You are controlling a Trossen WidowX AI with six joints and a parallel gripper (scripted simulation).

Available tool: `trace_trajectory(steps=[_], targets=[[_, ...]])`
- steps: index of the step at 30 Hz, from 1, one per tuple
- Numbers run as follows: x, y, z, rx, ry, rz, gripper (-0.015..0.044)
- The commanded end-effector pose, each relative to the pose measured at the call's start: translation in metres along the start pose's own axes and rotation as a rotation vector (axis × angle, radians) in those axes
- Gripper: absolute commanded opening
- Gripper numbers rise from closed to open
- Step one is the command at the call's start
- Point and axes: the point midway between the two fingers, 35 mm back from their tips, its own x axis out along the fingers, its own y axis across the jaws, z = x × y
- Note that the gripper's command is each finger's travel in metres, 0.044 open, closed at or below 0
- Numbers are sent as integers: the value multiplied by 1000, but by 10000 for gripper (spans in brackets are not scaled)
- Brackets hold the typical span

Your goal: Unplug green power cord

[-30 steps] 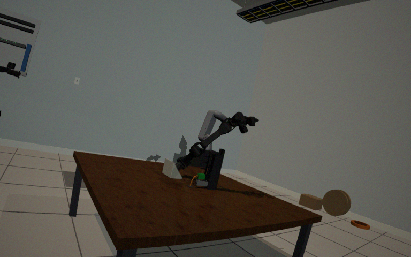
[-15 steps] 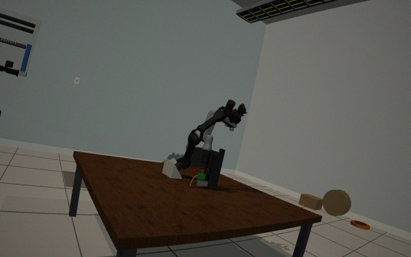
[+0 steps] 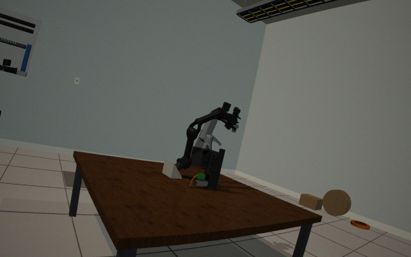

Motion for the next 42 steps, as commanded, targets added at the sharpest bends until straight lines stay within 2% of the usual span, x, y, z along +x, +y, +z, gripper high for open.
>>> trace_trajectory(steps=[1,10,19,31,42], targets=[[22,-34,-9,-137,-45,-75,160],[59,-93,-4,-395,-156,-213,160],[88,-146,27,-607,-275,-365,160],[108,-199,98,-819,-444,-587,160],[100,-228,181,-940,-606,-805,160]])
